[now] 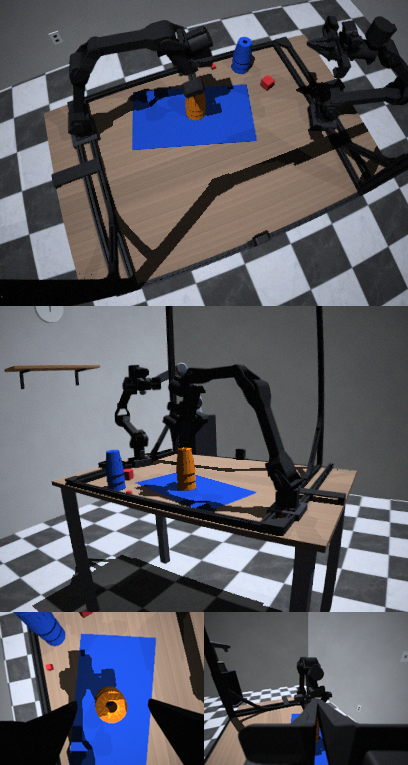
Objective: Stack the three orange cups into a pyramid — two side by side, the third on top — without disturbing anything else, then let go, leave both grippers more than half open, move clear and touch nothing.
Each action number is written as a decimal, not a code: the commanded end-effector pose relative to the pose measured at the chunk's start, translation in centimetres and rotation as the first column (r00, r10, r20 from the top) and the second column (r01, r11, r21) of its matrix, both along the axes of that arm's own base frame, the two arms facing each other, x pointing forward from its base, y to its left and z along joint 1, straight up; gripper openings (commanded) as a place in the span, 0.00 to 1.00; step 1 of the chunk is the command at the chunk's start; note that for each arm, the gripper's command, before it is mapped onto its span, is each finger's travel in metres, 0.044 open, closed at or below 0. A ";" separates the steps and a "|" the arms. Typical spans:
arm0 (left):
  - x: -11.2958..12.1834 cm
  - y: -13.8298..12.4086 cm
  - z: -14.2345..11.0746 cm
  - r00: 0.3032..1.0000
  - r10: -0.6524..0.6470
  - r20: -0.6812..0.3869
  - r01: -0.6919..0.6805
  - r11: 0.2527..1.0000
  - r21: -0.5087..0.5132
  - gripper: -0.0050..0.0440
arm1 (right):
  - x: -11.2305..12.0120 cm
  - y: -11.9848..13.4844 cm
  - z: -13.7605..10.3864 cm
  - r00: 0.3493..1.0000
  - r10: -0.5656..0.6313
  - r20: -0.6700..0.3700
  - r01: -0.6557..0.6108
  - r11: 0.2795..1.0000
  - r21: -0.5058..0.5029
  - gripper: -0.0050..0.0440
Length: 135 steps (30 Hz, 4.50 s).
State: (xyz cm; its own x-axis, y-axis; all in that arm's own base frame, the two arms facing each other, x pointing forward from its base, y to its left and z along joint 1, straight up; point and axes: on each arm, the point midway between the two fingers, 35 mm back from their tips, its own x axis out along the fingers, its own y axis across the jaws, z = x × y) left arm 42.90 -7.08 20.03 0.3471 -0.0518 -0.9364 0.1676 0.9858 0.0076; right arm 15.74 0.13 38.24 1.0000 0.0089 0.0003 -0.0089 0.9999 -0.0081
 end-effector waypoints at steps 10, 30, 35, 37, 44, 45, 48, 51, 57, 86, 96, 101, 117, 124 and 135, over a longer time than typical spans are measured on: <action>0.1 0.0 -1.9 1.000 0.004 -0.011 -0.005 1.000 -0.006 1.00 | 0.0 -0.1 -0.2 1.000 -0.009 0.000 0.009 1.000 0.008 0.10; 0.1 0.0 -4.8 1.000 0.004 -0.011 -0.004 1.000 -0.006 1.00 | 0.0 -0.1 -0.2 1.000 -0.009 0.000 0.009 1.000 0.008 0.10; 0.1 0.0 -4.9 1.000 0.004 -0.011 -0.004 1.000 -0.006 0.85 | 0.0 -0.1 -0.2 1.000 -0.009 0.000 0.009 1.000 0.008 0.10; 0.1 0.0 -4.9 1.000 0.004 -0.011 -0.004 1.000 -0.006 0.80 | 0.0 -0.1 -0.2 1.000 -0.009 0.000 0.009 1.000 0.008 0.10; 0.1 0.0 -4.9 1.000 0.004 -0.011 -0.004 1.000 -0.006 0.74 | 0.0 -0.1 -0.2 1.000 -0.009 0.000 0.009 1.000 0.008 0.10; 0.1 0.0 -4.9 1.000 0.004 -0.011 -0.004 1.000 -0.006 0.72 | 0.0 -0.1 -0.2 1.000 -0.009 0.000 0.009 1.000 0.008 0.10; 0.1 0.0 -4.9 1.000 0.004 -0.011 -0.004 1.000 -0.006 0.68 | 0.0 -0.1 -0.2 1.000 -0.009 0.000 0.009 1.000 0.008 0.10; 0.1 0.0 -4.9 1.000 0.004 -0.011 -0.004 1.000 -0.006 0.64 | 0.0 -0.1 -0.2 1.000 -0.009 0.000 0.009 1.000 0.008 0.10; 0.1 0.0 -4.9 1.000 0.004 -0.011 -0.004 1.000 -0.006 0.57 | 0.0 -0.1 -0.2 1.000 -0.009 0.000 0.009 1.000 0.008 0.10; 0.1 0.0 -4.1 1.000 0.004 -0.011 -0.004 1.000 -0.006 0.10 | 0.0 -0.1 -0.2 1.000 -0.009 0.000 0.009 1.000 0.008 0.10; 0.1 0.0 -3.3 1.000 0.004 -0.011 -0.004 1.000 -0.006 0.10 | 0.0 -0.1 -0.2 1.000 -0.009 0.000 0.009 1.000 0.008 0.10; 0.0 0.0 -1.6 1.000 0.004 -0.011 -0.004 1.000 -0.006 0.10 | 0.0 -0.1 -0.2 1.000 -0.009 0.000 0.009 1.000 0.008 0.10; -0.1 -0.3 2.6 1.000 -0.013 -0.001 0.013 1.000 -0.005 0.10 | 0.0 -0.1 -0.2 1.000 -0.009 0.000 0.009 1.000 0.008 0.10; 0.0 0.0 4.9 1.000 0.004 -0.010 -0.004 1.000 -0.006 0.10 | 0.0 -0.1 -0.2 1.000 -0.009 0.000 0.009 1.000 0.008 0.10; -4.4 0.7 5.4 1.000 0.004 -0.011 -0.004 1.000 -0.006 0.10 | 0.0 -0.1 -0.2 1.000 -0.009 0.000 0.009 1.000 0.008 0.10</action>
